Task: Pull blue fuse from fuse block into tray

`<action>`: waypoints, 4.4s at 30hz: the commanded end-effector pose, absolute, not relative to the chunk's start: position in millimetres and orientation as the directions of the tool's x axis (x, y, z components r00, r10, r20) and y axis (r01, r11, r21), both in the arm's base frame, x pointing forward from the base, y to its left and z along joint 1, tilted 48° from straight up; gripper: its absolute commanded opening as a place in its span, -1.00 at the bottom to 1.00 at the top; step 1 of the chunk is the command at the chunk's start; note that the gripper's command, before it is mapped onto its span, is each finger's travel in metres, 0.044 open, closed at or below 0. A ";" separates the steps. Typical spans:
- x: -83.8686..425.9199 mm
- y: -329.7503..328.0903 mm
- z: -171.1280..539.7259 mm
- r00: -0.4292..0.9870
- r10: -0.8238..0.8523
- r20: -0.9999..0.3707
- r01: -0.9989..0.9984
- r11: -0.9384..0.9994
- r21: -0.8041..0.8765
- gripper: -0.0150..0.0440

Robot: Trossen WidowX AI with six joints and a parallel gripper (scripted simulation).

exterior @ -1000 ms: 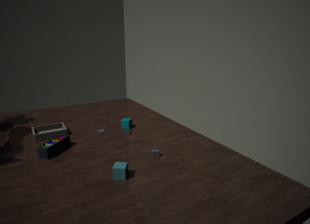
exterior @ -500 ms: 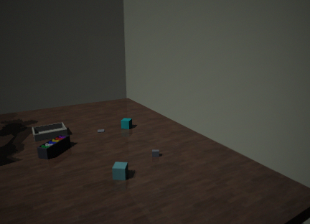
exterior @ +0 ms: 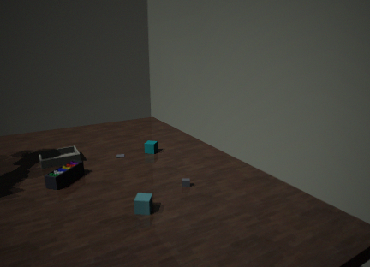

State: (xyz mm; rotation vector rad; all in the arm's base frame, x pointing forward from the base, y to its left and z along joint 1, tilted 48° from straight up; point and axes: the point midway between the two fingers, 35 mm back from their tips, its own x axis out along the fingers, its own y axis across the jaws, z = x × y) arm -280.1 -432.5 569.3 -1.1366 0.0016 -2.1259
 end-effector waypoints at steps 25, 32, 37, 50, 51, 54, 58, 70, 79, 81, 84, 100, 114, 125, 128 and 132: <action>51.4 -585.8 323.7 0.280 -0.959 -0.048 0.937 0.284 -0.203 -0.27; 139.5 -562.7 261.2 0.455 -0.857 -0.242 0.870 0.486 -0.083 -0.27; 197.3 -532.2 217.8 0.558 -0.741 -0.373 0.801 0.598 0.012 -0.27; 313.1 -397.9 117.0 0.676 -0.312 -0.667 0.602 0.757 0.256 -0.27; 319.6 -384.8 110.4 0.677 -0.272 -0.684 0.587 0.761 0.278 -0.27; 336.4 -343.8 91.5 0.668 -0.150 -0.729 0.545 0.765 0.342 -0.27; 351.4 -285.3 68.8 0.630 0.018 -0.777 0.499 0.757 0.422 -0.27; 339.0 -99.2 19.4 0.316 0.499 -0.807 0.467 0.659 0.590 -0.27; 273.4 18.0 5.0 -0.065 0.718 -0.693 0.595 0.585 0.551 -0.27; 264.8 24.6 5.8 -0.091 0.727 -0.681 0.605 0.584 0.542 -0.27; 264.8 24.6 5.8 -0.091 0.727 -0.681 0.605 0.584 0.542 -0.27; 267.4 32.6 1.9 -0.090 0.727 -0.681 0.605 0.583 0.542 -0.27; 266.4 42.9 -7.1 -0.090 0.727 -0.681 0.605 0.583 0.542 -0.27; 265.8 50.0 -13.0 -0.091 0.728 -0.680 0.605 0.583 0.543 -0.27; 265.8 50.0 -13.0 -0.091 0.728 -0.680 0.605 0.583 0.543 -0.27; 265.8 50.0 -13.0 -0.091 0.728 -0.680 0.605 0.583 0.543 -0.27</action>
